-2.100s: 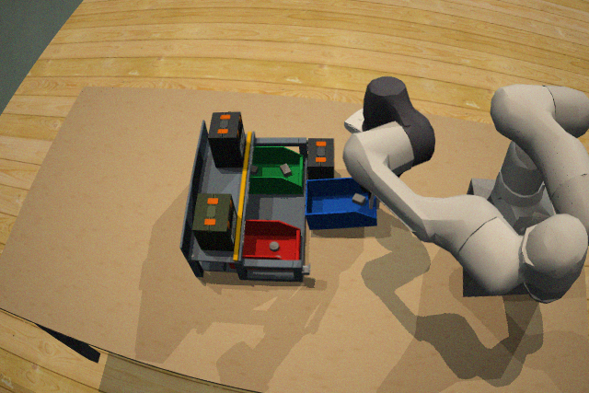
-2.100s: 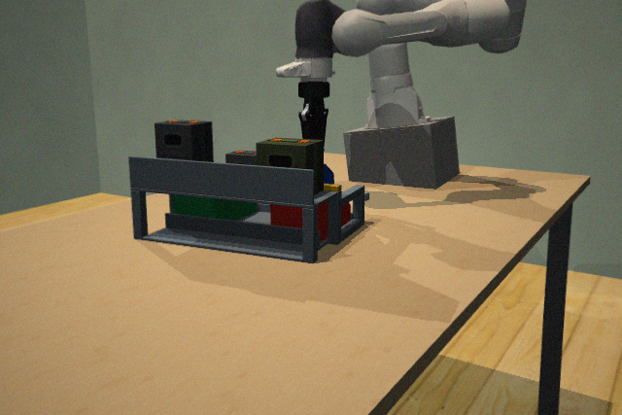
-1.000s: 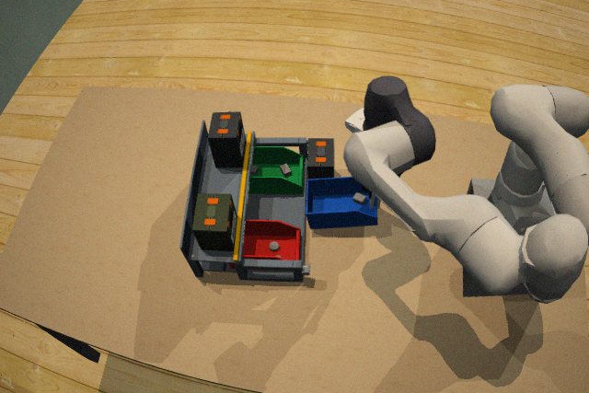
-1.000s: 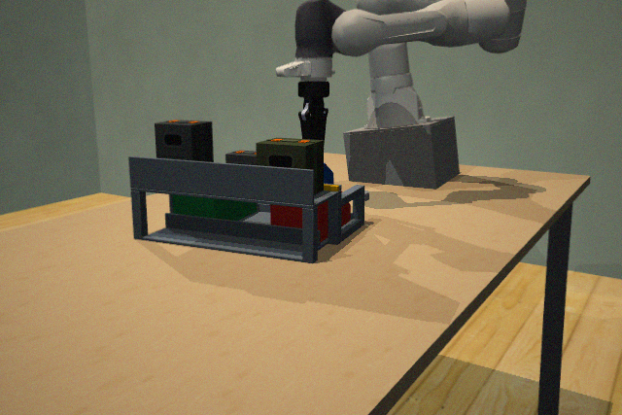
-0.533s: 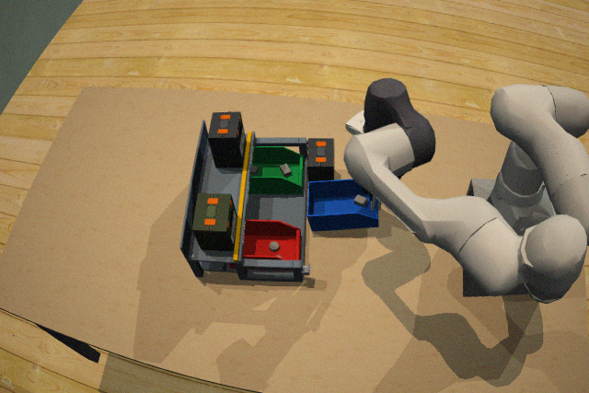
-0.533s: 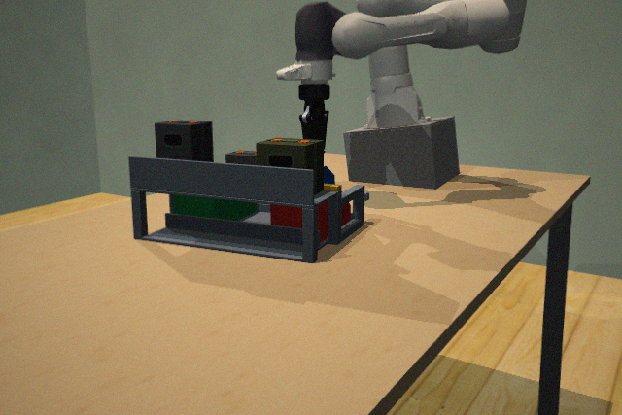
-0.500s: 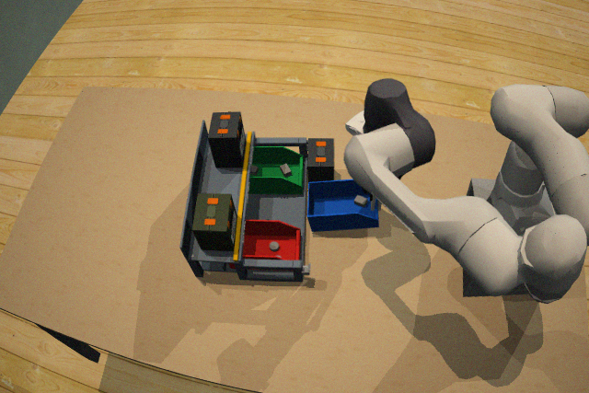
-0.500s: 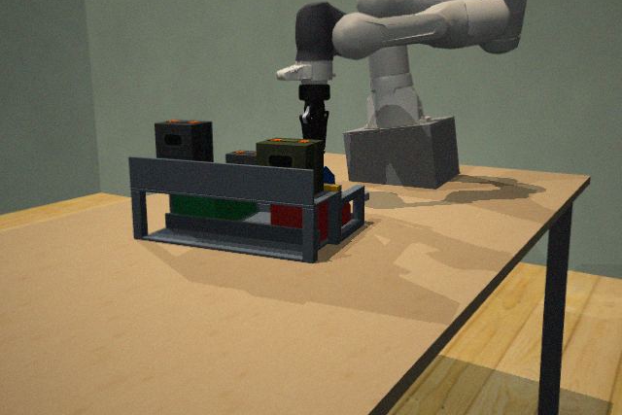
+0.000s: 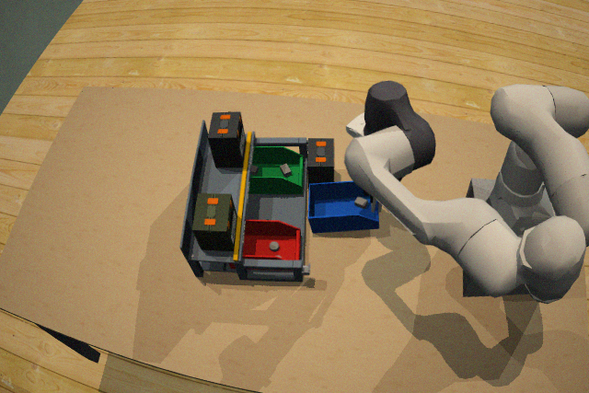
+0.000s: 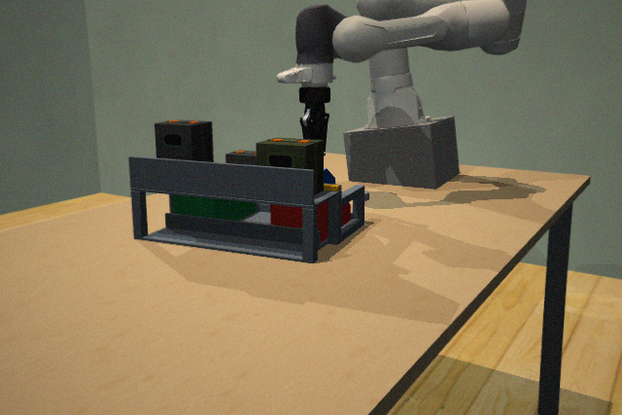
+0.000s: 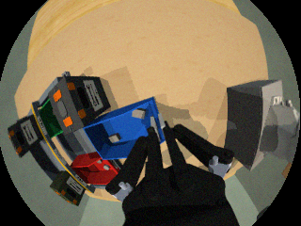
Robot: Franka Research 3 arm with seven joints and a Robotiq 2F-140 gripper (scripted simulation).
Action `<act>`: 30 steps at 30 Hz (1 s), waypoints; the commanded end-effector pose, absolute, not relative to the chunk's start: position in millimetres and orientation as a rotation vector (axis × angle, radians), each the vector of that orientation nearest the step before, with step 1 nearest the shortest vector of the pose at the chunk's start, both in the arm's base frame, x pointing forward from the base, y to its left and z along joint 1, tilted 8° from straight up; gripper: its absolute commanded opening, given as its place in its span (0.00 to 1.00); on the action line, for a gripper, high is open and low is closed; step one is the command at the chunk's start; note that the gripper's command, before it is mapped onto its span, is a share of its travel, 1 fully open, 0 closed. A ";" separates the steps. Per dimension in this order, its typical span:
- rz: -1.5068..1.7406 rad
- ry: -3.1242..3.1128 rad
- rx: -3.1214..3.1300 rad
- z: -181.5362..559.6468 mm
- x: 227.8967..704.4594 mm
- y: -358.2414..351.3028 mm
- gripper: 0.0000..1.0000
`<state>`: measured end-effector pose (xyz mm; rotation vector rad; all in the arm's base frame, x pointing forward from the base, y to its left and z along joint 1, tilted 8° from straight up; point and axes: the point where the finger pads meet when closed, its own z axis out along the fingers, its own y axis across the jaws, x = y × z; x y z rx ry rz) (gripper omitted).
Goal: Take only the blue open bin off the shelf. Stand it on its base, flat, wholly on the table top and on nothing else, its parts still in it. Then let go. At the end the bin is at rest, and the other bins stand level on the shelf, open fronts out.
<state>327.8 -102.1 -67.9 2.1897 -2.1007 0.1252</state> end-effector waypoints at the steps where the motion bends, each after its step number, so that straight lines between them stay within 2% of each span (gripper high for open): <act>1: 0.143 -2.095 2.198 -70.3 330.9 -103.8 0.00; 30: 0.136 -2.099 2.194 -79.2 329.1 -104.4 0.00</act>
